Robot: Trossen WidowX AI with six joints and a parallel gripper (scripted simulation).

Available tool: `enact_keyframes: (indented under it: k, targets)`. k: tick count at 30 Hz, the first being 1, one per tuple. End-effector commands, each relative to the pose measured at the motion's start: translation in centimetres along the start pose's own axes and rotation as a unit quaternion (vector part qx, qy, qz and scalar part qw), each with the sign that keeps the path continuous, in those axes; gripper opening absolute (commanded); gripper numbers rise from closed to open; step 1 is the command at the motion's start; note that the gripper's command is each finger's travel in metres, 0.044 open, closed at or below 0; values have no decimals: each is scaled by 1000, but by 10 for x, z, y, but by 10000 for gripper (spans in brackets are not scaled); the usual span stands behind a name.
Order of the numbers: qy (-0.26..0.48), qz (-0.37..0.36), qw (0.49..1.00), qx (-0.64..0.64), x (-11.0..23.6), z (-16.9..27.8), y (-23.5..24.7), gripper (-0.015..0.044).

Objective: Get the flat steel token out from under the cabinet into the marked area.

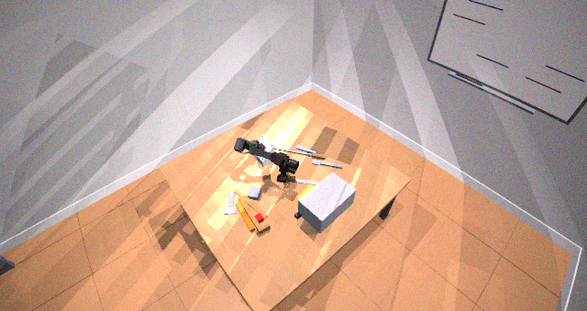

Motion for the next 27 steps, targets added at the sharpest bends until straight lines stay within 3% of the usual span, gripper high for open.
enact_keyframes:
  k: [1, 27]
  targets:
    - [-1, 3, 1000, -2, 1, 3, -5, 0]
    - [-1, 3, 1000, -2, 1, 17, -33, 0]
Point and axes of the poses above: the point midway between the two fingers, 35 mm back from their tips, its own x axis back along the fingers, its own y axis across the jaws, z = x × y, the point moved 4 cm from there along x, back along the fingers, and after that the axes turned 10 degrees about -x, right-handed, at the moved point
